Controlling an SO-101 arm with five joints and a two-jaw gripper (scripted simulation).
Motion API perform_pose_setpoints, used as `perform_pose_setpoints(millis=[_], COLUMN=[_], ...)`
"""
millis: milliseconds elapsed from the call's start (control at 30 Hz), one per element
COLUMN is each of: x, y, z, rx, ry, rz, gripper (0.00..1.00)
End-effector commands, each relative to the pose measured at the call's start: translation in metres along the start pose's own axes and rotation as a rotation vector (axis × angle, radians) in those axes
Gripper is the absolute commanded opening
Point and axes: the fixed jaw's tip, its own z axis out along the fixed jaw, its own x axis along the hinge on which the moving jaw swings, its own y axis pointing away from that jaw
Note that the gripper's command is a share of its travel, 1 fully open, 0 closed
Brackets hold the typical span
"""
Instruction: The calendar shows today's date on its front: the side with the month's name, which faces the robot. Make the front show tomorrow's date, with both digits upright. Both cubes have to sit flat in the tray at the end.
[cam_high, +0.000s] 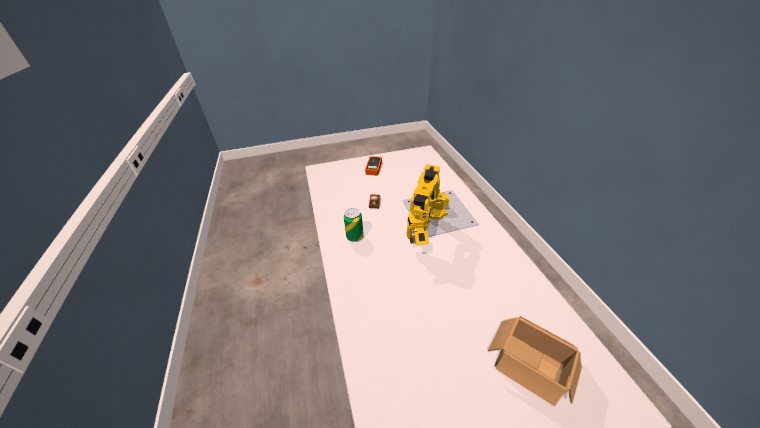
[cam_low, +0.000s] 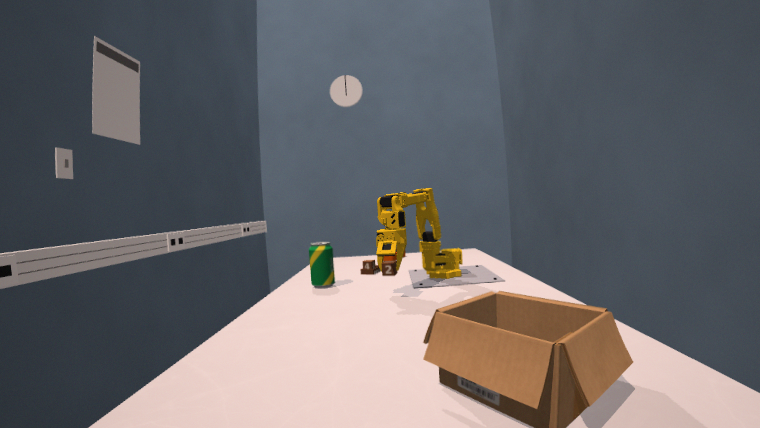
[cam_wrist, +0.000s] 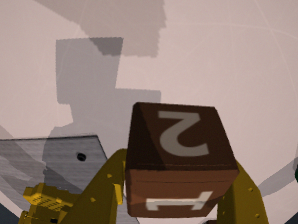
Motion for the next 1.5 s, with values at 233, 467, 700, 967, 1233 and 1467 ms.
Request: perform_pose_setpoints(millis=[233,467,700,967,1233,1467], x=[0.013,0.023,0.04,0.056,0.074,0.082], y=[-0.032,-0.049,-0.072,-0.09,-0.107,-0.113], z=[0.0,0.001,0.003,0.005,0.007,0.008], rx=[-0.001,-0.002,-0.003,-0.003,-0.003,-0.003], ry=[-0.004,-0.004,-0.006,-0.007,-0.008,-0.009], rz=[-0.178,-0.282,-0.433,-0.553,-0.678,-0.729], gripper=[0.0,0.0,0.0,0.0,0.0,0.0])
